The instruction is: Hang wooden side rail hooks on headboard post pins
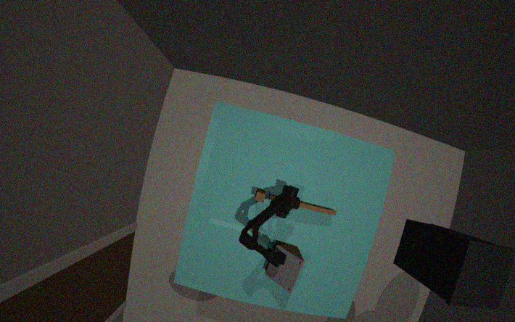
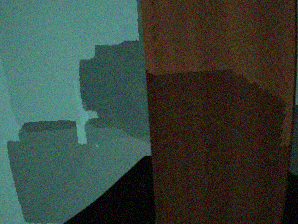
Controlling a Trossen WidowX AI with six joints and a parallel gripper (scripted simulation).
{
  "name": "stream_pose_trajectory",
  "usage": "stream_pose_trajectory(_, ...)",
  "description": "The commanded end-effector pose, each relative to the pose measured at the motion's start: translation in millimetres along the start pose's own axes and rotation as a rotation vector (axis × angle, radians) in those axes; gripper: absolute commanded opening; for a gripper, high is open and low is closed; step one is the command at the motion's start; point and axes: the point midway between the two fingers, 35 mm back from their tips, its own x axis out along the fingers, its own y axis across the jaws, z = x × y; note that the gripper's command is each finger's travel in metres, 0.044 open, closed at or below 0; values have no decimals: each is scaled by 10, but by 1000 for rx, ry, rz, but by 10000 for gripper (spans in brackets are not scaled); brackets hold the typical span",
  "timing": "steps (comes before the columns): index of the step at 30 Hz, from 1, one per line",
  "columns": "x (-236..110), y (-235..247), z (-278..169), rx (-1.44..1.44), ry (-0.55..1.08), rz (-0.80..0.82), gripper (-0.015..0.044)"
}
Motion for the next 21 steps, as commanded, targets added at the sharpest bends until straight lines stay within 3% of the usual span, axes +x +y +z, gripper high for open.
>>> stream_pose_trajectory(1, -36, 16, -2, 3, -3, 12, 0)
stream_pose_trajectory(21, -35, 15, -24, 3, -2, 12, 0)
